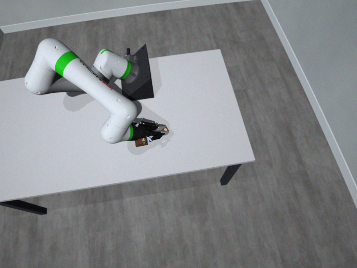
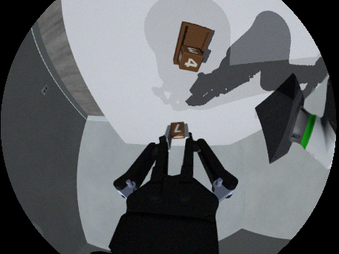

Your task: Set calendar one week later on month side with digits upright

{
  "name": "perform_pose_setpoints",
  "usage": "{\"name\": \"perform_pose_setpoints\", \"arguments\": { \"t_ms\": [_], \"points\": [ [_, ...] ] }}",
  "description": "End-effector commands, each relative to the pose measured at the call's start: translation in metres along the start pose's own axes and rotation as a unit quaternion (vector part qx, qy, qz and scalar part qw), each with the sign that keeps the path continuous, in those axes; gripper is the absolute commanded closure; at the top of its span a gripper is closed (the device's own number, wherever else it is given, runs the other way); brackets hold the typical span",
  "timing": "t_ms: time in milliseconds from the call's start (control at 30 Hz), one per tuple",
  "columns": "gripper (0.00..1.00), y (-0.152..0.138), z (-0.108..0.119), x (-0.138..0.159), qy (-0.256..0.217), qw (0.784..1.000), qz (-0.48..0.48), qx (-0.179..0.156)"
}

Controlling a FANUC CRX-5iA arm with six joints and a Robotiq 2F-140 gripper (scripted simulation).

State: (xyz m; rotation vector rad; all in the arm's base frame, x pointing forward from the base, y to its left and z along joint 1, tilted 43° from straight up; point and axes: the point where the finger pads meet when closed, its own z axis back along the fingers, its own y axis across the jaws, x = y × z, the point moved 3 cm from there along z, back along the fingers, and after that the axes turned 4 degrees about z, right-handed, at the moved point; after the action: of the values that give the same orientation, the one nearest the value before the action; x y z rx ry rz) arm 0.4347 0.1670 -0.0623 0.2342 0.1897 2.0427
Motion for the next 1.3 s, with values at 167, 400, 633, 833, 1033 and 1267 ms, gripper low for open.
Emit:
{"name": "perform_pose_setpoints", "arguments": {
  "t_ms": [167,400,633,833,1033,1267],
  "points": [
    [0.84,0.0,0.0,-0.001,-0.002,1.0,0.0,0.001],
    [0.84,0.0,0.0,-0.001,-0.002,1.0,0.0,0.001],
    [0.84,0.0,-0.002,-0.002,-0.002,1.0,0.0,0.001],
    [0.84,0.0,-0.005,-0.006,-0.002,1.0,0.0,0.001],
    [0.84,0.001,-0.009,-0.009,-0.002,1.0,0.0,0.001],
    [0.84,0.001,-0.017,-0.017,-0.002,1.0,0.0,0.001]
  ]
}}
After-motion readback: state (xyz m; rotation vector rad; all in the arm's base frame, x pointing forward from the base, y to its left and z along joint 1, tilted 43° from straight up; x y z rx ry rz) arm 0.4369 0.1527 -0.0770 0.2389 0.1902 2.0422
